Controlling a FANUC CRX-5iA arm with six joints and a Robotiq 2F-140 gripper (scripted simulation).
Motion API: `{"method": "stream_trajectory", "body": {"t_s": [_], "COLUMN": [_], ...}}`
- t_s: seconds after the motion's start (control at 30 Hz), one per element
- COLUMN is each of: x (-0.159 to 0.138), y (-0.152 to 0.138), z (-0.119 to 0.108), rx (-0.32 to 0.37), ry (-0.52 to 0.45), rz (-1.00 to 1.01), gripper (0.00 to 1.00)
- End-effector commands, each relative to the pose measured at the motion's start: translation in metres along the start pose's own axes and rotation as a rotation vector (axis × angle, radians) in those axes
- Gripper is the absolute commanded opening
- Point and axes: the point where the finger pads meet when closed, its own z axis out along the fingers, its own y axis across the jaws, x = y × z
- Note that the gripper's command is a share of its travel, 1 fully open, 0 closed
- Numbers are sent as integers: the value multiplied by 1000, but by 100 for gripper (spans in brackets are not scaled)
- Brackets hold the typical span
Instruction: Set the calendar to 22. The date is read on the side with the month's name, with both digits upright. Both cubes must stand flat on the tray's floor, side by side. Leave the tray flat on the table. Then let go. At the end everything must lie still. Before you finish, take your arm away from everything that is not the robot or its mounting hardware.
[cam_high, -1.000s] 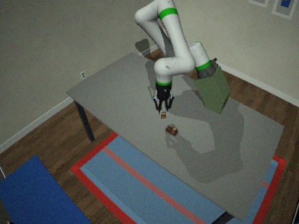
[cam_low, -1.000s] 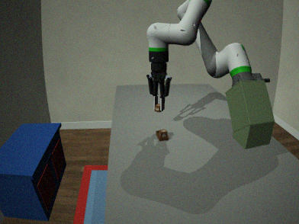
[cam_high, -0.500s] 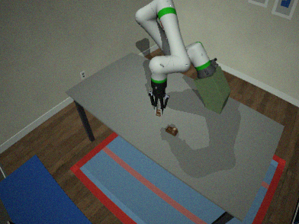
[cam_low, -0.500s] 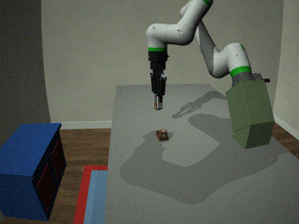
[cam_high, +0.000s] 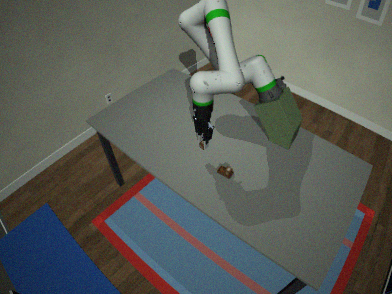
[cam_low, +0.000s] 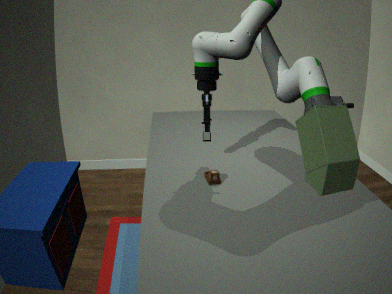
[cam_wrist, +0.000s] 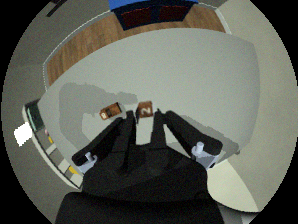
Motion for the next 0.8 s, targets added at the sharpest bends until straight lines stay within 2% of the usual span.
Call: {"method": "stream_trajectory", "body": {"t_s": [0.0,0.17,0.77], "x": [0,0,0], "y": [8,12,12], "z": [0,1,4], "rx": [-8,-9,-9], "ry": [9,10,10], "rz": [111,175,176], "gripper": [17,17,17]}}
